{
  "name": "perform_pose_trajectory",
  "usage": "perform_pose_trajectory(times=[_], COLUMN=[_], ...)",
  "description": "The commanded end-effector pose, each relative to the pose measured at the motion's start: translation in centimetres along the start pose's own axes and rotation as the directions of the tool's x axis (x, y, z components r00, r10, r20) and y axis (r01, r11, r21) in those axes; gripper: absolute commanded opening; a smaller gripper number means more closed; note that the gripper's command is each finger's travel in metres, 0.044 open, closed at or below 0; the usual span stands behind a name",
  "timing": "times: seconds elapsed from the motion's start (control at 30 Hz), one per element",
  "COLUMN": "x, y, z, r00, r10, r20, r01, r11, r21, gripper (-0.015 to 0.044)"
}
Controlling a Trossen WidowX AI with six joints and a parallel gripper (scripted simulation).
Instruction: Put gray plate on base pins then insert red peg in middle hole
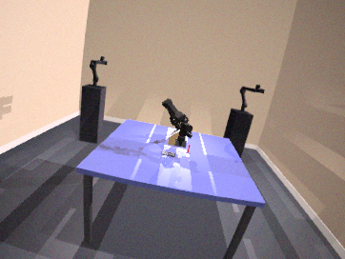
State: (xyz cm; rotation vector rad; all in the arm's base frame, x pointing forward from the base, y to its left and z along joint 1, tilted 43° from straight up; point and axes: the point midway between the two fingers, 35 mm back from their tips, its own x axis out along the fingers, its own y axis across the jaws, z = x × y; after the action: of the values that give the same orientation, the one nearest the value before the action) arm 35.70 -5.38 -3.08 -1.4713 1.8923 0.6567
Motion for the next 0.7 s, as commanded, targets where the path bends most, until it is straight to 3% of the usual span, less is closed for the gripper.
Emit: perform_pose_trajectory(times=[0.0,0.67], x=[0.3,3.7], y=[-0.1,0.6], z=[-1.2,-6.8], r00=[1.0,1.0], r10=[-0.01,-0.009], r20=[-0.001,-0.013], r01=[0.01,0.008], r11=[1.0,0.999], r21=[-0.006,-0.05], gripper=[0.0,0.0])
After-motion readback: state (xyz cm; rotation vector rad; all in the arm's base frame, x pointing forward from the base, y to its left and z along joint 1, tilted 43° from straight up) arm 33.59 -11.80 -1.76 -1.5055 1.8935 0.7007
